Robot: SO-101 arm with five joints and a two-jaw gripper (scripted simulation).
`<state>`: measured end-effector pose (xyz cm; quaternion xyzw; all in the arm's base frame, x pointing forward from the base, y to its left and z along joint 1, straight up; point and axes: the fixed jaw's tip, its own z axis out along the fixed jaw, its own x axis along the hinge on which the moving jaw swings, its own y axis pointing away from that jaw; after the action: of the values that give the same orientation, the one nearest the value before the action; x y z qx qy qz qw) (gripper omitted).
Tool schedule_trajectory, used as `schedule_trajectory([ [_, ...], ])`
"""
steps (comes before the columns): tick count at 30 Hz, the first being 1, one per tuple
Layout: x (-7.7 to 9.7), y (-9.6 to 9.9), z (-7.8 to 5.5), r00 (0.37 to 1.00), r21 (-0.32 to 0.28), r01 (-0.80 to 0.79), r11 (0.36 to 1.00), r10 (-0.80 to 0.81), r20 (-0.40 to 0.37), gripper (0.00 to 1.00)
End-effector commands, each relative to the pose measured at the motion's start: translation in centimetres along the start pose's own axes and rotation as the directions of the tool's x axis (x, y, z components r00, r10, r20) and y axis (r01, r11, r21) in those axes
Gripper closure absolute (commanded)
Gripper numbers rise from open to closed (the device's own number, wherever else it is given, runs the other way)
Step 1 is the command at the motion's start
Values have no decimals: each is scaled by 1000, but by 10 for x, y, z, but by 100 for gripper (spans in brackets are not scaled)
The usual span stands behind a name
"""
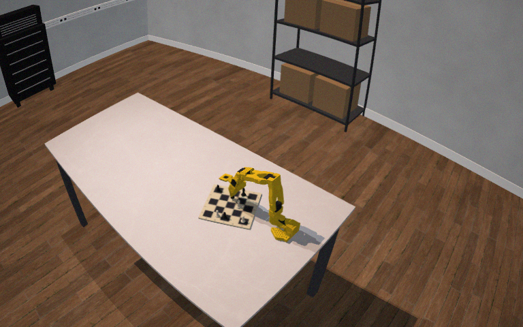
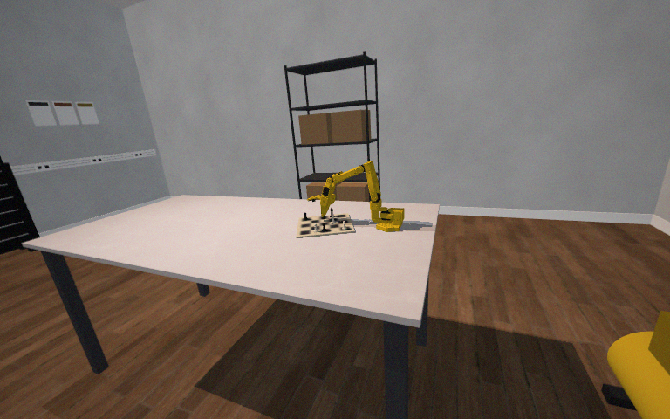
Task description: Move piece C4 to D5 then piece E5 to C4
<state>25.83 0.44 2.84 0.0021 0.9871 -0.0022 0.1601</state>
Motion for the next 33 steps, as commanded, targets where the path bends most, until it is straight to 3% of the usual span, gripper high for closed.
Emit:
schedule_trajectory([
  [1,8,2,6,999,-4,11,1000,-12,-32,100],
  [33,2,2,-2,999,-3,11,1000,-11,-31,100],
])
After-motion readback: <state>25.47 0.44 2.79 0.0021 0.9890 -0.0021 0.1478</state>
